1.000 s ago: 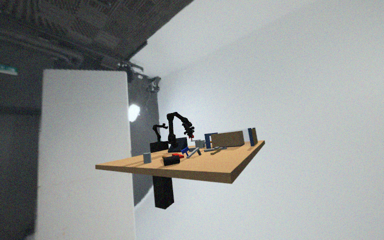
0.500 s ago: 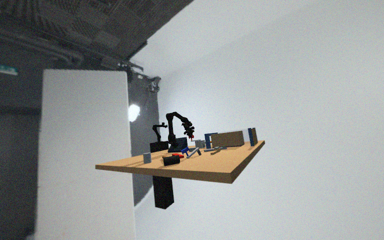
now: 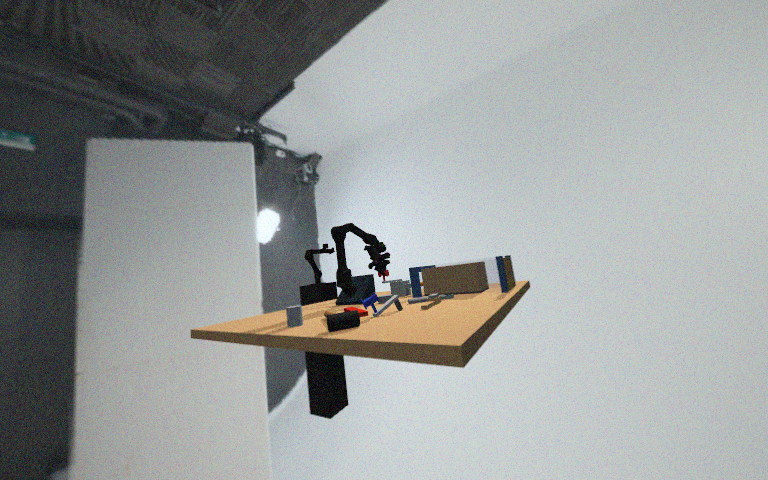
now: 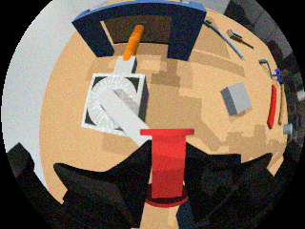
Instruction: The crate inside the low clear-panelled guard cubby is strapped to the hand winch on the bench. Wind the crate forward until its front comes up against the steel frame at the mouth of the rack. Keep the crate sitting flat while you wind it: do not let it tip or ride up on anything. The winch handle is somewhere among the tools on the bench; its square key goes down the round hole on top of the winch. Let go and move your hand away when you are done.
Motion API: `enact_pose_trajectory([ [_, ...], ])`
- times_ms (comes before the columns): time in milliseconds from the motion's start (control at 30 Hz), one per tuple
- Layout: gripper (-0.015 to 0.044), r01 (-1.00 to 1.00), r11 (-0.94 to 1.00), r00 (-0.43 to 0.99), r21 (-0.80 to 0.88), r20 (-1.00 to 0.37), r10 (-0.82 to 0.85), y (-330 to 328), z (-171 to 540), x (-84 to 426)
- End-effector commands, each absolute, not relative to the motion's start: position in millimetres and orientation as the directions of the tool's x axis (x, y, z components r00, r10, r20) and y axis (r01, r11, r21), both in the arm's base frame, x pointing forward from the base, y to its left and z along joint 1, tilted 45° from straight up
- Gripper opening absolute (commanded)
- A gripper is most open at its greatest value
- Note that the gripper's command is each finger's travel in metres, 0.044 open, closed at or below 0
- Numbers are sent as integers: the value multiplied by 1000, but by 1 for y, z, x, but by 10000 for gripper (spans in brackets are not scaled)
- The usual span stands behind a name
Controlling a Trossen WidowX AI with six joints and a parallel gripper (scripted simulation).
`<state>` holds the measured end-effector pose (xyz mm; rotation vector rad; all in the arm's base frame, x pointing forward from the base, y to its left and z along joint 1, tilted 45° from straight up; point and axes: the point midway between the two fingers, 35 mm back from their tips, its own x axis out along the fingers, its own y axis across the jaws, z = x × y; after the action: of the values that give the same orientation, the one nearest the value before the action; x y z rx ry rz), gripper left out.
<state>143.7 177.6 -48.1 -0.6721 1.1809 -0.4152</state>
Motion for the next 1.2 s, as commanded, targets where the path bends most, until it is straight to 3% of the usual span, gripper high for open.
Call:
enact_pose_trajectory([
  [0,0,-39,723,360,-690,-685,-634,170,-45,154],
  [1167,0,-36,722,362,-691,-682,-635,156,-37,207],
])
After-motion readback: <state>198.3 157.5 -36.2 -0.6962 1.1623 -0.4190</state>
